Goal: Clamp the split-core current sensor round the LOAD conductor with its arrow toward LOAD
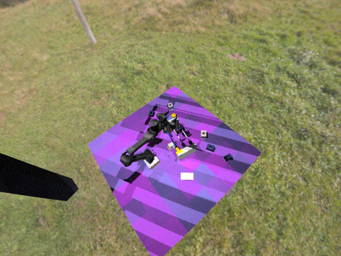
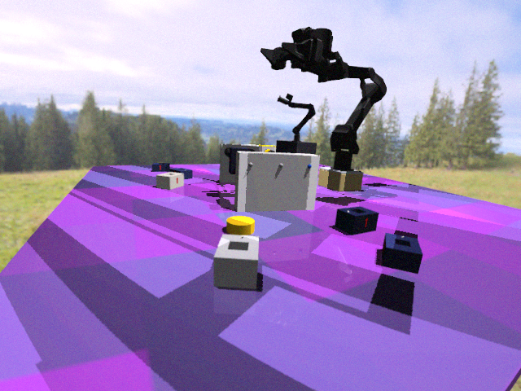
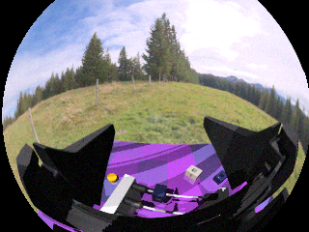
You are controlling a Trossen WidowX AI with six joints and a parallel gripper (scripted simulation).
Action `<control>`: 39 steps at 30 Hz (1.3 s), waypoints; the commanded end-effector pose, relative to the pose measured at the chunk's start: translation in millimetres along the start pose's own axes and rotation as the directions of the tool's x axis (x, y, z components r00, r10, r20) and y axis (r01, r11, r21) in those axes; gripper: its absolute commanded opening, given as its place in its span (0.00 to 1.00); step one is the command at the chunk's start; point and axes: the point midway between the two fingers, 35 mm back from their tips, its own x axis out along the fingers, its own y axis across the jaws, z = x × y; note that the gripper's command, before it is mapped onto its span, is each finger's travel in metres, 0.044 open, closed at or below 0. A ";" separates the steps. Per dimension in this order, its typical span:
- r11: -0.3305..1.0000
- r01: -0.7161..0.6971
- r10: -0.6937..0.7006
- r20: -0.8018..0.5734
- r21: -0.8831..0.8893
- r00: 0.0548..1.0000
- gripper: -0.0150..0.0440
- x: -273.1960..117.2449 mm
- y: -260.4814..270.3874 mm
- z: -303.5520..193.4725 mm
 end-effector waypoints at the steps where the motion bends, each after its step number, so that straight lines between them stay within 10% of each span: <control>1: 0.995 -0.073 0.073 0.004 0.072 0.997 1.00 -6.3 21.7 -9.7; 8: 0.995 -0.066 0.067 -0.008 0.071 0.998 1.00 -5.7 19.8 -11.6; 12: 0.995 0.070 -0.053 -0.238 0.066 0.970 1.00 -2.1 -20.5 -50.8; 19: 0.935 0.352 -0.234 -0.666 0.046 0.708 1.00 -45.3 -97.5 -122.9; 29: 0.801 0.599 -0.200 -0.935 0.016 0.292 1.00 -134.1 -134.8 -162.6; 39: 0.787 0.616 -0.186 -0.948 0.013 0.258 1.00 -142.0 -135.6 -164.0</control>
